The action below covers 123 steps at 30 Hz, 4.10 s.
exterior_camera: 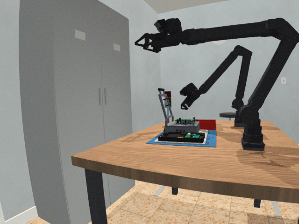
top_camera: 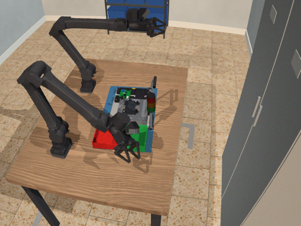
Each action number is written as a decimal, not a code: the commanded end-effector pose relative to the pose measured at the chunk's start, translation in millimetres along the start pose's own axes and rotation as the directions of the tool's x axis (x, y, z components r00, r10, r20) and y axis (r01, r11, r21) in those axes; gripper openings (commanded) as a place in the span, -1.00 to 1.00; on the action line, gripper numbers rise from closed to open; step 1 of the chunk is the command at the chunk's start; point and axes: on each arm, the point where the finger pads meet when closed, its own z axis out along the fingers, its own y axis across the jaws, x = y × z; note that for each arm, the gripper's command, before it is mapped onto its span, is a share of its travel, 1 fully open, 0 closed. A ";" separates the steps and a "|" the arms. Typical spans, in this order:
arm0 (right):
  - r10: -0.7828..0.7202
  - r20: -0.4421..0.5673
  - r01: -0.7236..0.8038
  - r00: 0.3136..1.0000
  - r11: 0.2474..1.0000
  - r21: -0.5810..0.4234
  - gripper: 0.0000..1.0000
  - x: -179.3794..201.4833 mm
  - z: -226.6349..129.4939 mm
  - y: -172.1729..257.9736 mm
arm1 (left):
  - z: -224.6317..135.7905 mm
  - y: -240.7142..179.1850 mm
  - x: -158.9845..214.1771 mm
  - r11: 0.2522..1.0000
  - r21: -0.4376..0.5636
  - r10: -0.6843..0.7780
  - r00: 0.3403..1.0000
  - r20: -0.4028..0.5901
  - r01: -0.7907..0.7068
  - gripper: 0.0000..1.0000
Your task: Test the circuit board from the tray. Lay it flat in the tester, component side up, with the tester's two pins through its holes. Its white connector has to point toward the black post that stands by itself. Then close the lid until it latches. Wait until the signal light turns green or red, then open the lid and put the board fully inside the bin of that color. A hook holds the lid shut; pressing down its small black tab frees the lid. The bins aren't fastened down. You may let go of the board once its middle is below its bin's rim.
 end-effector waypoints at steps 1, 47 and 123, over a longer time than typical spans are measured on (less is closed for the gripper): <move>0.006 0.007 -0.006 1.000 1.000 0.002 1.00 -4.0 -0.3 -1.6 | -1.1 0.0 -6.1 1.000 0.000 0.000 1.000 0.011 0.000 1.00; 0.305 0.464 0.405 0.832 0.239 -0.883 1.00 8.0 -432.5 135.8 | -228.0 -59.9 374.5 0.979 0.202 0.157 0.628 -0.762 0.001 1.00; 0.362 0.485 0.503 0.796 0.049 -0.863 1.00 27.7 -488.6 121.2 | -219.8 -68.1 435.3 -0.083 -0.996 -0.997 -0.010 0.082 0.037 0.96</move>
